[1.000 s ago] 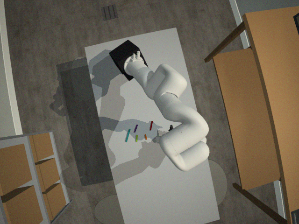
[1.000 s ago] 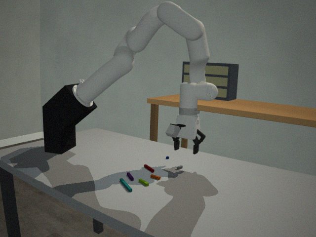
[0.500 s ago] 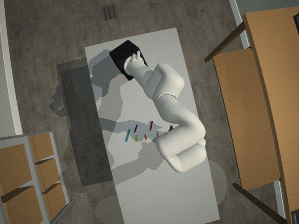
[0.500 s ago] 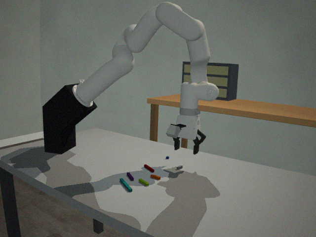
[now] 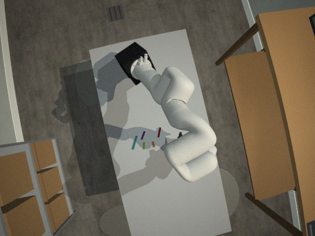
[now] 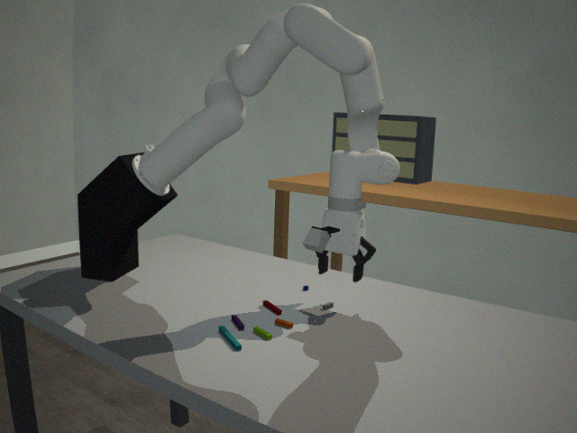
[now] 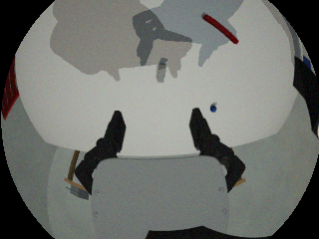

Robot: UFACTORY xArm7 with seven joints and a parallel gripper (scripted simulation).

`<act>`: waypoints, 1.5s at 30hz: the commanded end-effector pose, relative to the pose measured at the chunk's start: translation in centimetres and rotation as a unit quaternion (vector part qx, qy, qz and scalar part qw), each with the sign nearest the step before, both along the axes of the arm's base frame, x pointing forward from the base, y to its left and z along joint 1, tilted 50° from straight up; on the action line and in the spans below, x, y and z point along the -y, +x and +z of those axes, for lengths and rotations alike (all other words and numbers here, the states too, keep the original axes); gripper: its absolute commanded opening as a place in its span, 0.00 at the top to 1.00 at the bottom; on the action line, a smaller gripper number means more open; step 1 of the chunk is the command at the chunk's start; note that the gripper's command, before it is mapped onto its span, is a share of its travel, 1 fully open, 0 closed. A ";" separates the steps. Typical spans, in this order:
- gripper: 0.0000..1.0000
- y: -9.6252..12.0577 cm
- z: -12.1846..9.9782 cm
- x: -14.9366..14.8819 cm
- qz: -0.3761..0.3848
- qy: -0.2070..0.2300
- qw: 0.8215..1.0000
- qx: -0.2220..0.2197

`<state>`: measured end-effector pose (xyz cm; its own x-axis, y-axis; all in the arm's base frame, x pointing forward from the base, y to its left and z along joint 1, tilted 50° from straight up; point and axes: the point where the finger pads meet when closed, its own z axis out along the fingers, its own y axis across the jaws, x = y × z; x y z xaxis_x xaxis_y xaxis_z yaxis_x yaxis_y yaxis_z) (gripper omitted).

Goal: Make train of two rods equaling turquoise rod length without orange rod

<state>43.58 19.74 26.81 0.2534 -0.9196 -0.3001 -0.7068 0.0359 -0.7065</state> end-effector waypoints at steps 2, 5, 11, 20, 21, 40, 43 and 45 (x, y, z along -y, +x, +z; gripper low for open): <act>0.00 0.0 0.1 0.0 0.000 0.001 1.000 0.001; 0.00 0.0 0.1 0.0 0.000 0.001 1.000 0.001; 0.00 0.0 0.1 0.0 0.000 0.001 1.000 0.001; 0.00 0.0 0.1 0.0 0.000 0.001 1.000 0.001; 0.00 0.0 0.1 0.0 0.000 0.001 1.000 0.001; 0.00 0.0 0.1 0.0 0.000 0.001 1.000 0.001; 0.00 0.0 -0.6 1.0 -0.019 0.019 1.000 -0.012; 0.00 -0.1 -2.1 3.0 -0.057 0.057 0.996 -0.037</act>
